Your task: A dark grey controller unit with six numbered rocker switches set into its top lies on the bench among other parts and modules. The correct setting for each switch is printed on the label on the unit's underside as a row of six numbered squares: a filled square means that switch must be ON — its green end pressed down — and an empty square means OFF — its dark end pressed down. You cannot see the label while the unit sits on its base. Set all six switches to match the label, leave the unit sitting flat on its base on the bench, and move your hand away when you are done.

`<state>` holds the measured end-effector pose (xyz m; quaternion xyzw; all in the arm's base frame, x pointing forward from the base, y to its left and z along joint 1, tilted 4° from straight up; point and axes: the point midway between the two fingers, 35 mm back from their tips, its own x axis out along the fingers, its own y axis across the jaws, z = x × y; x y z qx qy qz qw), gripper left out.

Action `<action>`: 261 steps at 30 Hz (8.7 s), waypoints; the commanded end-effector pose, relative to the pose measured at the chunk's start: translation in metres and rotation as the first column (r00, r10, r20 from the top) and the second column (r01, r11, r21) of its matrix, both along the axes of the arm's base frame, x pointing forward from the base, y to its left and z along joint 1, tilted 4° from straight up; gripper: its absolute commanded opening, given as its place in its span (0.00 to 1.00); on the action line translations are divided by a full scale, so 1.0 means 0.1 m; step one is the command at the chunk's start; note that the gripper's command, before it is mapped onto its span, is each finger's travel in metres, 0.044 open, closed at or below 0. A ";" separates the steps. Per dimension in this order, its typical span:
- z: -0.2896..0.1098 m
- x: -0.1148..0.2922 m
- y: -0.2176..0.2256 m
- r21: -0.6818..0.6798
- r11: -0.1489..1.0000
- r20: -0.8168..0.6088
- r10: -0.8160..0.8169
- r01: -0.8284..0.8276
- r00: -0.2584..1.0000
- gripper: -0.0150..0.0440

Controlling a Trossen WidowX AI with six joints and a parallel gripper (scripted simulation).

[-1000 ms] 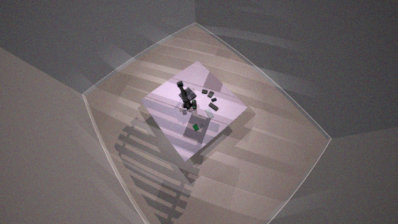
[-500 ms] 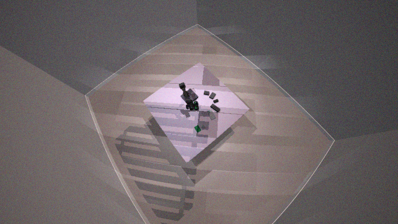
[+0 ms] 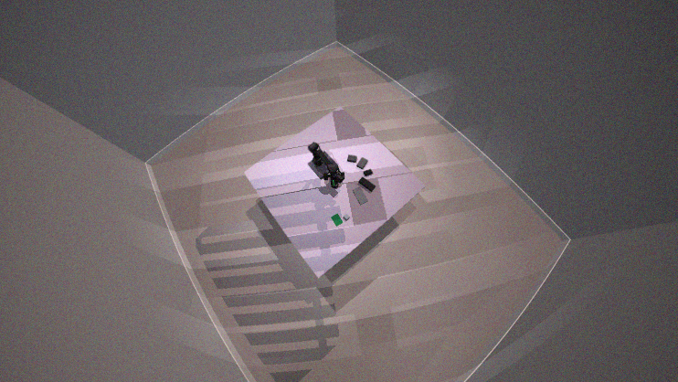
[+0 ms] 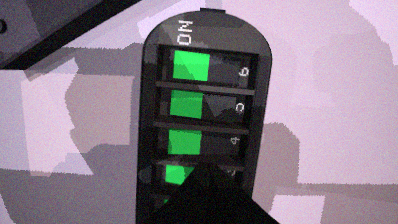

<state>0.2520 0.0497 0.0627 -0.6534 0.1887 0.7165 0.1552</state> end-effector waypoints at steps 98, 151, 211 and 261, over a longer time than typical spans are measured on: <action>-0.15 0.08 0.02 -0.035 0.997 0.110 0.066 -0.062 0.992 0.25; -0.17 0.08 0.02 -0.035 0.997 0.110 0.066 -0.062 0.992 0.25; 0.34 -0.07 0.00 -0.035 0.997 0.109 0.070 -0.067 0.992 0.25; -0.06 -0.27 -0.50 0.140 0.987 0.211 0.049 -0.080 0.976 0.25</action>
